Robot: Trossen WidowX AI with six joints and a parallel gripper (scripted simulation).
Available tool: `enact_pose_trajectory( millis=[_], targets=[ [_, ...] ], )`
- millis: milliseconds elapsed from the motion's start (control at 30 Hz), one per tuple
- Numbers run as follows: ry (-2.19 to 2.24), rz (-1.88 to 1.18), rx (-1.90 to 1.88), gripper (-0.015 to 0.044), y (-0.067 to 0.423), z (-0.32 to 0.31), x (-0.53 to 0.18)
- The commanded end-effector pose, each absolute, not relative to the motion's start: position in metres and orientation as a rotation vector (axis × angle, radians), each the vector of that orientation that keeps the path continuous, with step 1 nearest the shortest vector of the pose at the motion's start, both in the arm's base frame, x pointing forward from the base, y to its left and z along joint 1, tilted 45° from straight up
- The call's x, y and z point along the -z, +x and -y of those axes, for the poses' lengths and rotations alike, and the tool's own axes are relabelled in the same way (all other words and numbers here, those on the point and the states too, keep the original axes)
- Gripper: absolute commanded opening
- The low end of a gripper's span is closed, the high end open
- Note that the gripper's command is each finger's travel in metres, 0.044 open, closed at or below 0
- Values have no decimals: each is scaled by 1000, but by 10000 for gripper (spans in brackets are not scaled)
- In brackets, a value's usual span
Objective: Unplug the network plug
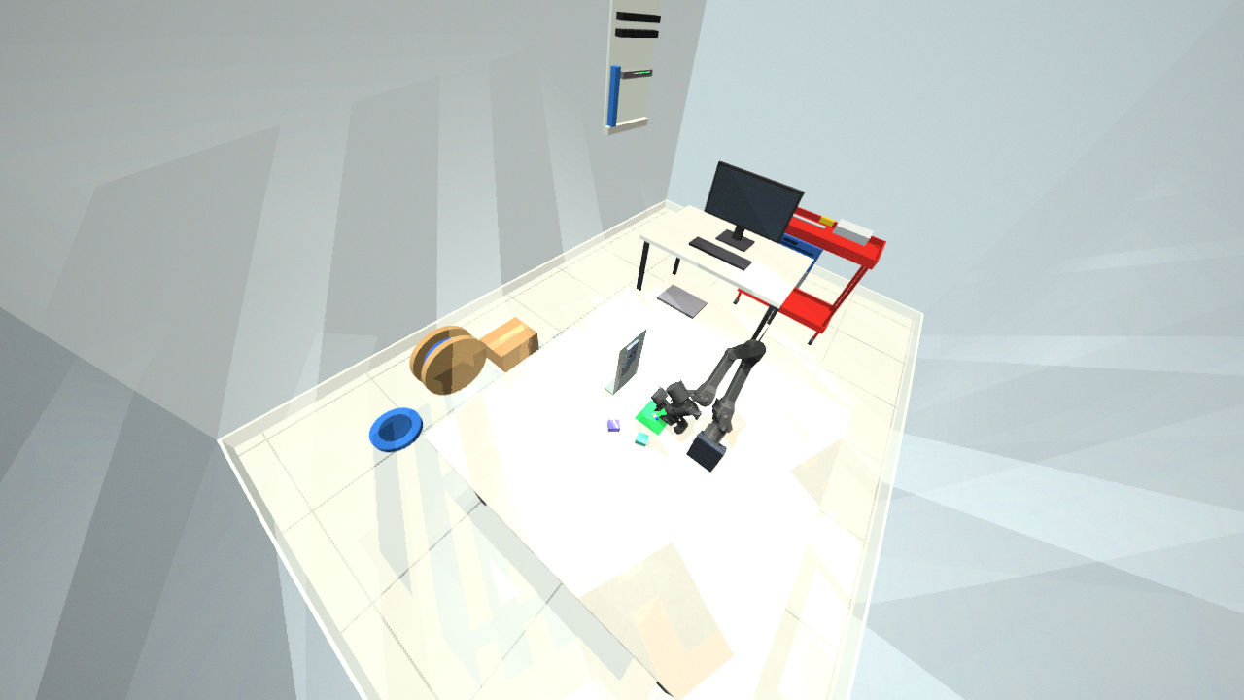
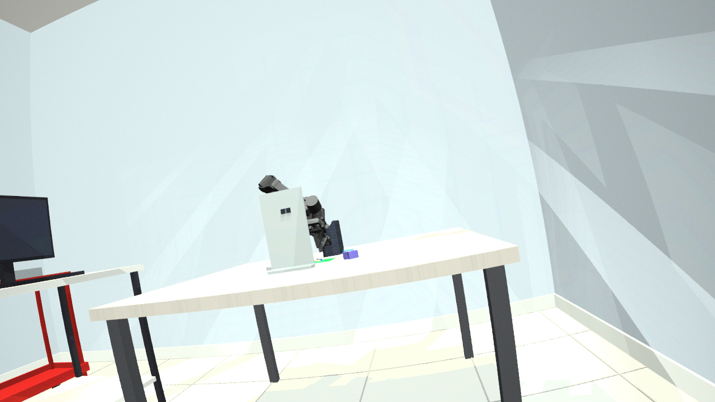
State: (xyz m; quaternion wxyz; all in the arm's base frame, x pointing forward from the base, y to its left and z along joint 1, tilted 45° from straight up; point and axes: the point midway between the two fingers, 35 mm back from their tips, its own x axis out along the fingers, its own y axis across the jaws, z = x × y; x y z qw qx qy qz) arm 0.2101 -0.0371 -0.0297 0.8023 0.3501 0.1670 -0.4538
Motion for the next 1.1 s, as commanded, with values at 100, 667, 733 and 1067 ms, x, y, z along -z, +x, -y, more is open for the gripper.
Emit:
enact_pose_trajectory(
  millis=[100,667,733,1067],
  targets=[
    [758,-351,973,156,213,32,26],
    [761,-357,975,156,215,21,20],
    [761,-357,975,156,215,20,19],
    [761,-359,976,156,215,14,14]
  ],
)
